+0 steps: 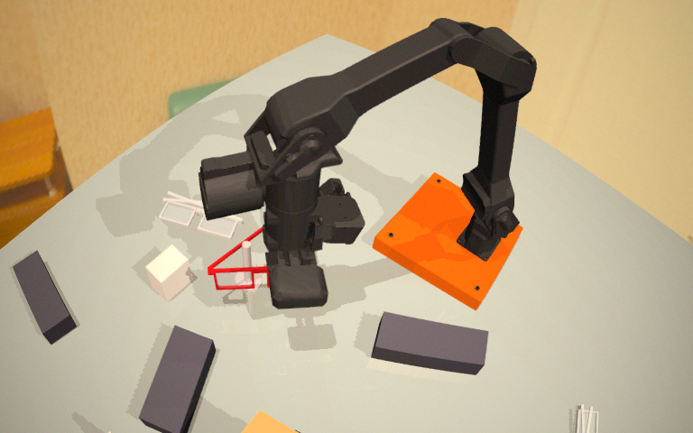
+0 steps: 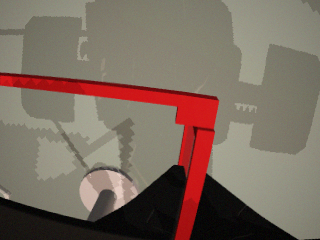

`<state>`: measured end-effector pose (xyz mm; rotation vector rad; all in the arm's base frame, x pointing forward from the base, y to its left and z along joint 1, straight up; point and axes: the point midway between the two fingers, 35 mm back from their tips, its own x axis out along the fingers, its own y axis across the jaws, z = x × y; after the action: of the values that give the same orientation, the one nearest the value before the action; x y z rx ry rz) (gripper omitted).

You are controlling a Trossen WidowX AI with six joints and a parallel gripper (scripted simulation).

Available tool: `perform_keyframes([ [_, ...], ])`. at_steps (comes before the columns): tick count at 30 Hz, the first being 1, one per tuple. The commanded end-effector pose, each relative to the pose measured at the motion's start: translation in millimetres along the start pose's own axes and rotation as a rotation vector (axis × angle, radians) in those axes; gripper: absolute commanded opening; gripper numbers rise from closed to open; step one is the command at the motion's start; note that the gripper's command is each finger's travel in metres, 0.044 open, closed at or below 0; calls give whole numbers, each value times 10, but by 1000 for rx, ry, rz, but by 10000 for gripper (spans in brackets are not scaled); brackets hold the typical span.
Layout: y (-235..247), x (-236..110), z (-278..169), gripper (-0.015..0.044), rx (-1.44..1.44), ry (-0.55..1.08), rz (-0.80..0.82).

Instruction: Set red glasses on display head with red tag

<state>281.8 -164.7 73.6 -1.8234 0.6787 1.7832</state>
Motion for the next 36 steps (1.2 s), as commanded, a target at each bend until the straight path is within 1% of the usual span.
perform_keyframes([
  [1,-28,-11,19,0,2,5,-2],
  [36,-229,-9,233,0,2,3,-4],
])
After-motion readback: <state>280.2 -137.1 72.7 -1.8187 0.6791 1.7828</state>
